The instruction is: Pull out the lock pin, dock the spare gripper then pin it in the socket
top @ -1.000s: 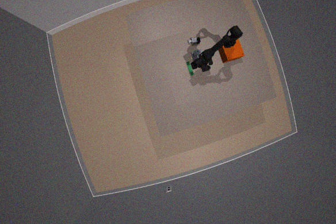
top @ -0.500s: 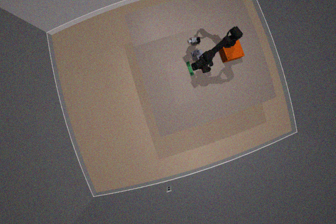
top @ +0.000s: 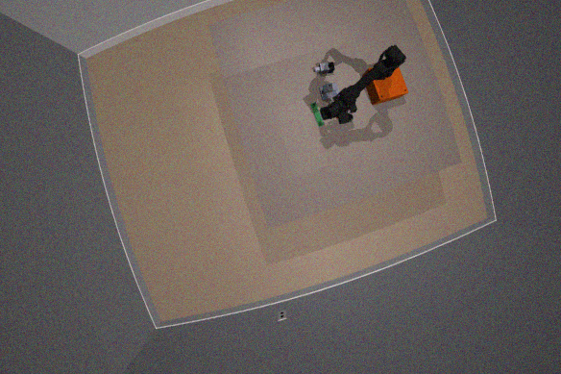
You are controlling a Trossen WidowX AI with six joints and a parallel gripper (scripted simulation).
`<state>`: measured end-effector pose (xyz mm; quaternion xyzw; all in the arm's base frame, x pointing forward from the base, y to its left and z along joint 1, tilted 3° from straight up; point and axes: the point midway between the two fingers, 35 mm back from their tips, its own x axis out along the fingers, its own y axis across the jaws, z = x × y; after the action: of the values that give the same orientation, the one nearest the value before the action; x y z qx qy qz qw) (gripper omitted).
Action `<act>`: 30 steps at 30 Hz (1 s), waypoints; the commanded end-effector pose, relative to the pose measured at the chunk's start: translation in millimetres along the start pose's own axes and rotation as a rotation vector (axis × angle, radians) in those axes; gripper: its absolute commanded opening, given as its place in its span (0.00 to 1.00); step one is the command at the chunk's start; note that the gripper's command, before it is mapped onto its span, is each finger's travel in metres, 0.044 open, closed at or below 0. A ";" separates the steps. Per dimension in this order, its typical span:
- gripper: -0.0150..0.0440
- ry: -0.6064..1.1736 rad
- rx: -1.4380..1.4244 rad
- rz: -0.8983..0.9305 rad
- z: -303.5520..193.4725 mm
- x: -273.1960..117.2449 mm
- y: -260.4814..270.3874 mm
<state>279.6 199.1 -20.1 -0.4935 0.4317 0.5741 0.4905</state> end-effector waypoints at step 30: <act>0.25 0.004 -0.002 0.003 17.7 -24.6 0.8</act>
<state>277.1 212.8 0.4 -0.4947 0.4328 0.5743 0.4881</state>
